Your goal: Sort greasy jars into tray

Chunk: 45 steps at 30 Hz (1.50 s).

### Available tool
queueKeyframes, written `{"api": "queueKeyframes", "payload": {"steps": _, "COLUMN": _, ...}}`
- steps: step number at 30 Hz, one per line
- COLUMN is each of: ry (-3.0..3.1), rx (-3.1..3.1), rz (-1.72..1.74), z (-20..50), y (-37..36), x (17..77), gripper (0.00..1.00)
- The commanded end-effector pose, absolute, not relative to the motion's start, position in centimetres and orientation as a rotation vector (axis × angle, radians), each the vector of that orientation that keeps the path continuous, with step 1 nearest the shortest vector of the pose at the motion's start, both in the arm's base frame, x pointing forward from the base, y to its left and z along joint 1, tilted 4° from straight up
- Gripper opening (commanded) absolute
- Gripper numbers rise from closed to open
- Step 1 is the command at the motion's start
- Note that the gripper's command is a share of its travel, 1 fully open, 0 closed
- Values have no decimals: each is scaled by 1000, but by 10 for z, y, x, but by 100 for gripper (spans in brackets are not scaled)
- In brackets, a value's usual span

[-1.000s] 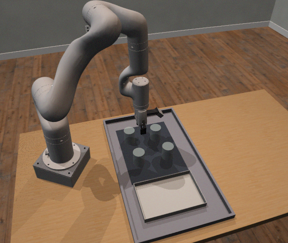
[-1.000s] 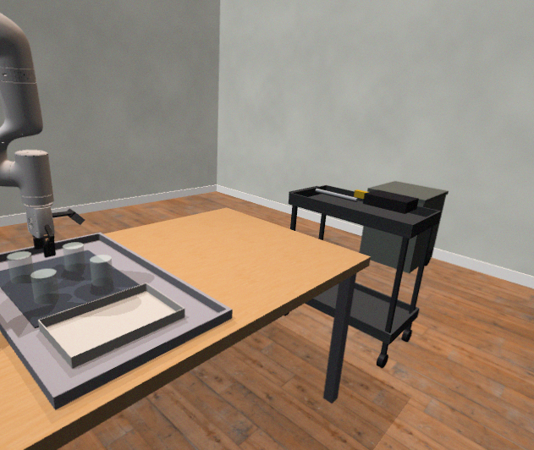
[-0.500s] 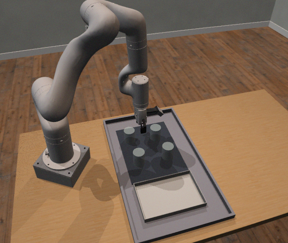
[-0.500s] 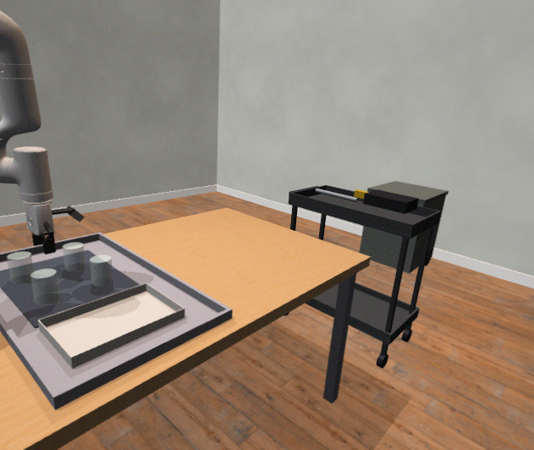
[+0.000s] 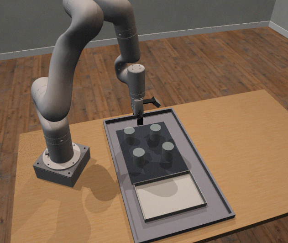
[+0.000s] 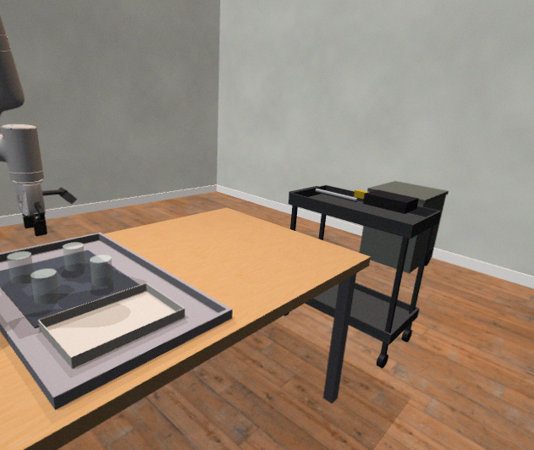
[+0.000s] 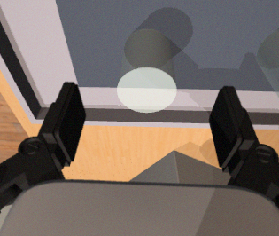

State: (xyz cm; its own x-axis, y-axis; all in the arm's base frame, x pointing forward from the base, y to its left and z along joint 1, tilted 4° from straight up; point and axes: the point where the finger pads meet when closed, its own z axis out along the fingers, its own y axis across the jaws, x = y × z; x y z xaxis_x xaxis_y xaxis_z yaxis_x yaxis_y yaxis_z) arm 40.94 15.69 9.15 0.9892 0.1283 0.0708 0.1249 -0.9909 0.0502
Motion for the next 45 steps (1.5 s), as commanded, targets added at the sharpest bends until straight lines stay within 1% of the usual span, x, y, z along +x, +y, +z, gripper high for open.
{"api": "queueKeyframes", "payload": {"steps": 1, "ry": 200, "rx": 3096, "rz": 104, "z": 92, "y": 154, "x": 388, "gripper": 100}}
{"api": "queueKeyframes", "payload": {"steps": 5, "ry": 200, "rx": 3096, "rz": 104, "z": 90, "y": 150, "x": 357, "gripper": 100}}
{"api": "queueKeyframes", "payload": {"steps": 7, "ry": 200, "rx": 3096, "rz": 104, "z": 90, "y": 150, "x": 357, "gripper": 100}}
{"api": "queueKeyframes", "payload": {"steps": 14, "ry": 200, "rx": 3096, "rz": 104, "z": 48, "y": 149, "x": 359, "gripper": 100}}
{"api": "queueKeyframes", "payload": {"steps": 18, "ry": 200, "rx": 3096, "rz": 104, "z": 35, "y": 148, "x": 360, "gripper": 100}}
{"api": "queueKeyframes", "payload": {"steps": 27, "ry": 200, "rx": 3096, "rz": 104, "z": 35, "y": 148, "x": 360, "gripper": 100}}
{"api": "queueKeyframes", "payload": {"steps": 45, "ry": 200, "rx": 3096, "rz": 104, "z": 3, "y": 147, "x": 363, "gripper": 100}}
